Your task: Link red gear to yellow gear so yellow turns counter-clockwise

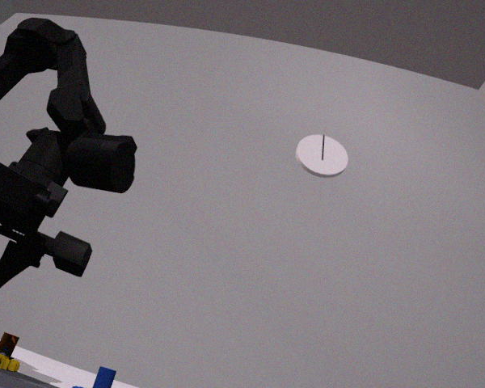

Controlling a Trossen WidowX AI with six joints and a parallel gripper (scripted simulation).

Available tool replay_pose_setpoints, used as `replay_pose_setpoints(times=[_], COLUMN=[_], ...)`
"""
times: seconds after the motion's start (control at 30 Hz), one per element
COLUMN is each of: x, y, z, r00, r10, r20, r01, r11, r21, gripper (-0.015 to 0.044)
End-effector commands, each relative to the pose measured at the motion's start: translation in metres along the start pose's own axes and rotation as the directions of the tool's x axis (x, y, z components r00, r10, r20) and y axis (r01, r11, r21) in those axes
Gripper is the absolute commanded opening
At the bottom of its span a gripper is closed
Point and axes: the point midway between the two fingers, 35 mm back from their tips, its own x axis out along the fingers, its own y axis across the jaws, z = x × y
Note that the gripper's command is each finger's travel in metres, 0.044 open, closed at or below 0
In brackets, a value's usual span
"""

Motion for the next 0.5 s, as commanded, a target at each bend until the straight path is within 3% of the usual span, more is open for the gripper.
replay_pose_setpoints(times=[0.0,0.23,0.47], x=[0.0066,0.0076,0.0091], y=[-0.0012,-0.002,-0.0012], z=[-0.0007,0.0,0.0002], r00=[1.0,1.0,1.0], r10=[-0.002,-0.002,-0.002], r20=[0.001,0.001,0.001], r01=[0.002,0.002,0.002], r11=[0.996,0.965,0.982], r21=[0.093,0.261,0.189], gripper=[0.0,0.0,0.0])
